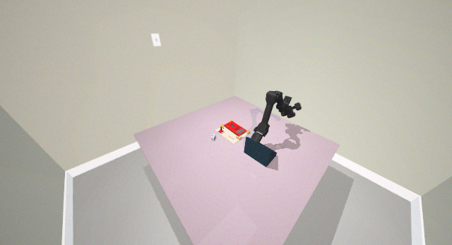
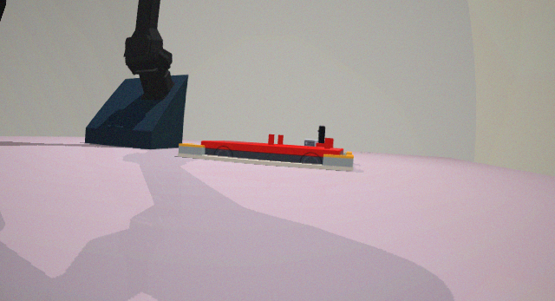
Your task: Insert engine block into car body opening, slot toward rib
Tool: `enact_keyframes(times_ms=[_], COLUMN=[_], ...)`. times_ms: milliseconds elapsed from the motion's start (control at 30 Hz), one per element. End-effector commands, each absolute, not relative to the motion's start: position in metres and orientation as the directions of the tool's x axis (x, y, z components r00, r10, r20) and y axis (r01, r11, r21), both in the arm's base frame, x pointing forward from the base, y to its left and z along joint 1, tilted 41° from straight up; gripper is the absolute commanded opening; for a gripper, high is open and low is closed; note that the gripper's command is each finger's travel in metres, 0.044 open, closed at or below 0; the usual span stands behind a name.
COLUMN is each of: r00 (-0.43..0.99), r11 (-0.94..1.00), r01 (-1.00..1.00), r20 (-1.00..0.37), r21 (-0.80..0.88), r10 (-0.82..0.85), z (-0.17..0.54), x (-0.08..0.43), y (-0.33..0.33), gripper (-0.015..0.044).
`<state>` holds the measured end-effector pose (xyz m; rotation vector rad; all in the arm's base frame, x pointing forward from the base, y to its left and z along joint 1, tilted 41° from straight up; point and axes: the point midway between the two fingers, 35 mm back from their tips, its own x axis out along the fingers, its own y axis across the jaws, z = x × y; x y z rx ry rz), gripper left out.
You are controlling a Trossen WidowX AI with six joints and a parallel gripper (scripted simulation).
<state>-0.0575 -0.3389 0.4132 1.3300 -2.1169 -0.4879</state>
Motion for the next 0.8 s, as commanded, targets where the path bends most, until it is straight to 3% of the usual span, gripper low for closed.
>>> enact_keyframes(times_ms=[0,567,767], r00=[-0.267,0.1,0.167], r11=[0.344,-0.152,-0.198], r01=[-0.72,-0.714,-0.648], r20=[0.217,-0.115,-0.116], r21=[0.603,0.684,0.735], r10=[-0.939,-0.988,-0.979], z=[0.4,0.314,0.313], x=[-0.031,0.13,0.157], y=[-0.357,-0.391,-0.383], gripper=[0.044,0.044,0.044])
